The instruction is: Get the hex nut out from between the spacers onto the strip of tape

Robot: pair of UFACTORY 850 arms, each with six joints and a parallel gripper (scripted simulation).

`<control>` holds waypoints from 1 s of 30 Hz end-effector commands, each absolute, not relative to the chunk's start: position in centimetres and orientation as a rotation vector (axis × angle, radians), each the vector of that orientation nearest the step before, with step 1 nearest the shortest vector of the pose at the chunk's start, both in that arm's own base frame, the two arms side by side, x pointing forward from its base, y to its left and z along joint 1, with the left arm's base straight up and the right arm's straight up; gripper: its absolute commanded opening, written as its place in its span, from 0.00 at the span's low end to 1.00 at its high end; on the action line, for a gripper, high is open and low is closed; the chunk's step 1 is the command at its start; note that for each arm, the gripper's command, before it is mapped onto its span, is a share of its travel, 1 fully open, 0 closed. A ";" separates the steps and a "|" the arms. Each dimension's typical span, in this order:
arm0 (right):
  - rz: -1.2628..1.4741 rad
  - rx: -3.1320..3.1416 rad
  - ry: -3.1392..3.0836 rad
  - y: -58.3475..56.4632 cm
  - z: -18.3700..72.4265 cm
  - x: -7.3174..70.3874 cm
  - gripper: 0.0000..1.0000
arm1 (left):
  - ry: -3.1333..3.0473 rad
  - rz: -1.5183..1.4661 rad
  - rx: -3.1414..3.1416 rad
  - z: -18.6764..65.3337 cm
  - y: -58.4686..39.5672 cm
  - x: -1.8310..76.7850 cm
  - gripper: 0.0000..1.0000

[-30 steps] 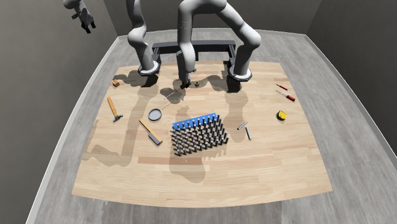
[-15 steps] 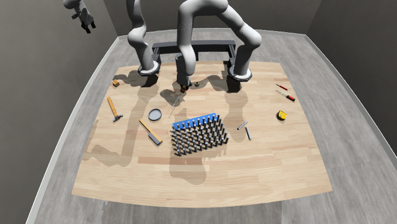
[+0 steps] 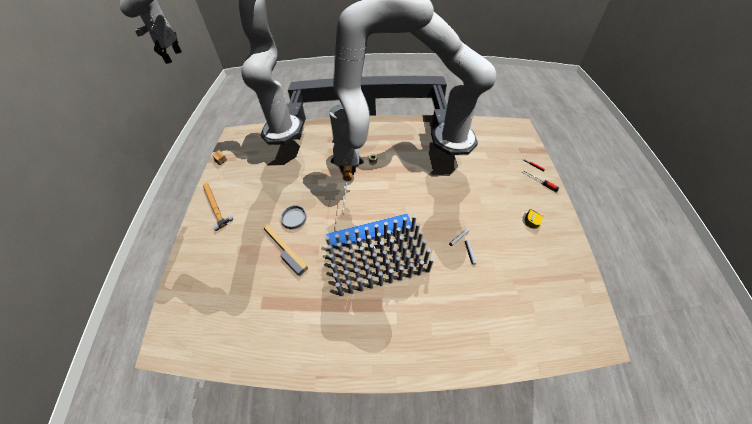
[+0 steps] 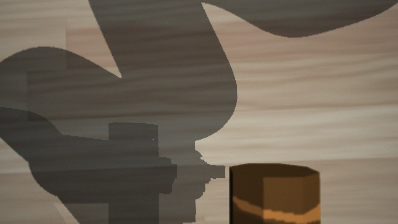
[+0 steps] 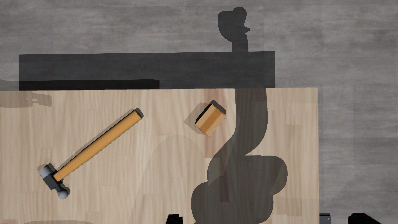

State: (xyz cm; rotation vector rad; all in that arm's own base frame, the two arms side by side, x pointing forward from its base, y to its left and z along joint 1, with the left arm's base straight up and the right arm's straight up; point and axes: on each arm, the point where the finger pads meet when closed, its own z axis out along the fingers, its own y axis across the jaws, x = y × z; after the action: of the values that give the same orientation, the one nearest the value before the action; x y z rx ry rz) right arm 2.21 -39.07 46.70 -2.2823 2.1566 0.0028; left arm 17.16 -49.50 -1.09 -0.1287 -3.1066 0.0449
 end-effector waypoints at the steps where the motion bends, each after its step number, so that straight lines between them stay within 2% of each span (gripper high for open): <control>1: 0.000 -2.283 2.158 -39.1 46.8 2.2 1.00 | -3.137 0.003 0.028 -1.0 -49.7 17.9 0.00; 30: 0.000 -2.283 2.158 -39.1 46.8 2.2 1.00 | -3.118 0.003 0.347 -1.0 -50.1 19.3 0.00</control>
State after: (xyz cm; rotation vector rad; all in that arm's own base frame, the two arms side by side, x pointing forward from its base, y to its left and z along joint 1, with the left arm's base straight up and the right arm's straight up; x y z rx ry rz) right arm 2.21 -39.07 46.70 -2.2823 2.1566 0.0028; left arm 19.28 -50.01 -1.08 0.3437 -3.1164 0.0012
